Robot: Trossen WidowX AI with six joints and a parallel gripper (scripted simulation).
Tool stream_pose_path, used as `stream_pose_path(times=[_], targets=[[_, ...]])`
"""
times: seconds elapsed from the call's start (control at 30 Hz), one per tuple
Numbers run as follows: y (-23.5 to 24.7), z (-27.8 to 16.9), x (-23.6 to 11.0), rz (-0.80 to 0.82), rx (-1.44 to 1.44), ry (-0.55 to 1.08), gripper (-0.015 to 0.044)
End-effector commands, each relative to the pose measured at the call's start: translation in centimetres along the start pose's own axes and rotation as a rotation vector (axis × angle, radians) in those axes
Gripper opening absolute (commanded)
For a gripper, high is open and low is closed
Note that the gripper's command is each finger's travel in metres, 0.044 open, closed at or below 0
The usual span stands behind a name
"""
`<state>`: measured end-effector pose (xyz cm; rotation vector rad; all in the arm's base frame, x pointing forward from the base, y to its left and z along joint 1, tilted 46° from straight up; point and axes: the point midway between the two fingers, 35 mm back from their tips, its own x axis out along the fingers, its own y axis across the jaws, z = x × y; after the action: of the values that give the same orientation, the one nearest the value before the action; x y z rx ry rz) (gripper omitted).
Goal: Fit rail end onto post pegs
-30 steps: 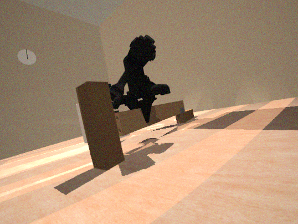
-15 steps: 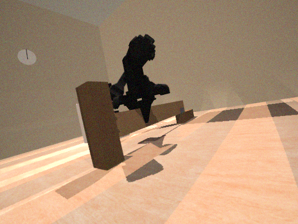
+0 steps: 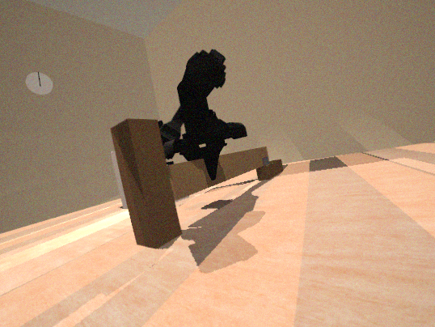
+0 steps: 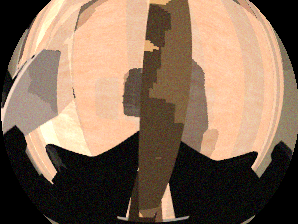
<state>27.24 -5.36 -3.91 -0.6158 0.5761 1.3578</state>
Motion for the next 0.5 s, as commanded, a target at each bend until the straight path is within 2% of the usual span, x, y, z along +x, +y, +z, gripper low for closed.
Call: stream_pose_path(times=[0.0,0.47], targets=[[-0.1,-0.28,-0.27,-0.008,0.0,0.003,0.0],[-0.1,-0.71,-0.27,-0.008,0.0,0.003,0.0]])
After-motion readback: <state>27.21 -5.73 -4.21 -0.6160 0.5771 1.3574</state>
